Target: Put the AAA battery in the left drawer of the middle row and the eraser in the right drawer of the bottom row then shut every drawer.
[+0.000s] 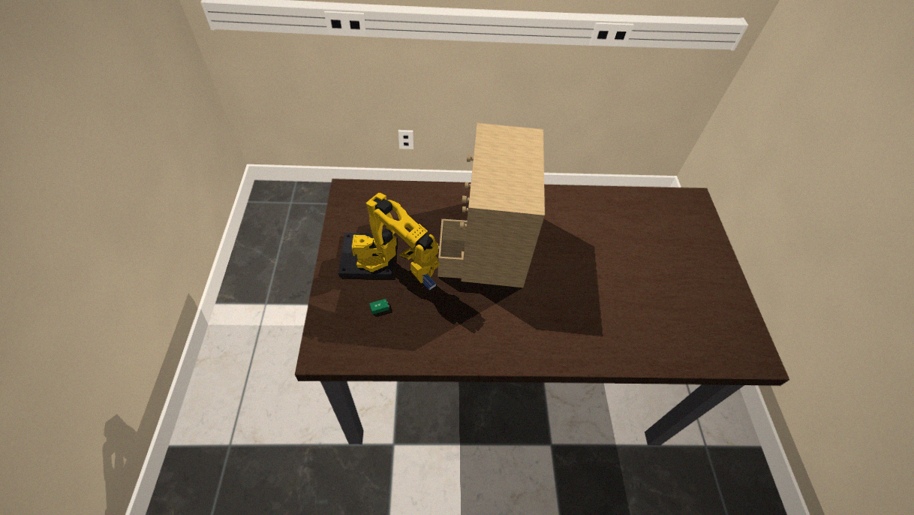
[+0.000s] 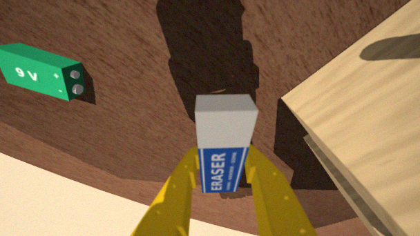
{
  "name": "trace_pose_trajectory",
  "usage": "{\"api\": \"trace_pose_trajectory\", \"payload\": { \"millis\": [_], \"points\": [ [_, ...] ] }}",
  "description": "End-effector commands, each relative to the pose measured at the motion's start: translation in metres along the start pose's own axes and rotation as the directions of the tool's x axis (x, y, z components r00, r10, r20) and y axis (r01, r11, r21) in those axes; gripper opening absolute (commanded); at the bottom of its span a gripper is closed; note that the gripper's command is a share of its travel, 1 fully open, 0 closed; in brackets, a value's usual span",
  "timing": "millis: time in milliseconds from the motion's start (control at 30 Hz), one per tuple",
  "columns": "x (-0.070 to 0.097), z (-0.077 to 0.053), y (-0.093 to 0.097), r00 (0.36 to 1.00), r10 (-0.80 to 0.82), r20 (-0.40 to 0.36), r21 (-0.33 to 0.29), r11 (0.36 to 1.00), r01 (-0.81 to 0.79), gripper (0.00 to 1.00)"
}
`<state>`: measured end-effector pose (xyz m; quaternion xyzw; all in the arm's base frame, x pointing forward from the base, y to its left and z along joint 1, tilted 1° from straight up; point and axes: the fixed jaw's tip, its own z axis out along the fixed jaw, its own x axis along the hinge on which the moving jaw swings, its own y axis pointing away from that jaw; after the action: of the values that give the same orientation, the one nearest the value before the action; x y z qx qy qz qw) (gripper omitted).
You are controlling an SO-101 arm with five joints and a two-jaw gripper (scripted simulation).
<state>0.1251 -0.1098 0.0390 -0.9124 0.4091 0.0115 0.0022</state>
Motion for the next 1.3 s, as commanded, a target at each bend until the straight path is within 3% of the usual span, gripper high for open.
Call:
{"api": "trace_pose_trajectory", "payload": {
  "millis": [0, 167, 1033, 1267],
  "points": [
    [-0.003, -0.001, -0.003, 0.994, -0.106, -0.016, 0.002, 0.994, 0.106, 0.00],
    [-0.006, 0.000, -0.006, 0.971, -0.238, -0.016, 0.000, 0.971, 0.238, 0.00],
    [-0.006, 0.000, -0.006, 0.971, -0.238, -0.016, 0.000, 0.971, 0.238, 0.00],
    [-0.028, -0.001, -0.024, 0.923, -0.385, -0.017, -0.004, 0.923, 0.385, 0.00]
  ]
}}
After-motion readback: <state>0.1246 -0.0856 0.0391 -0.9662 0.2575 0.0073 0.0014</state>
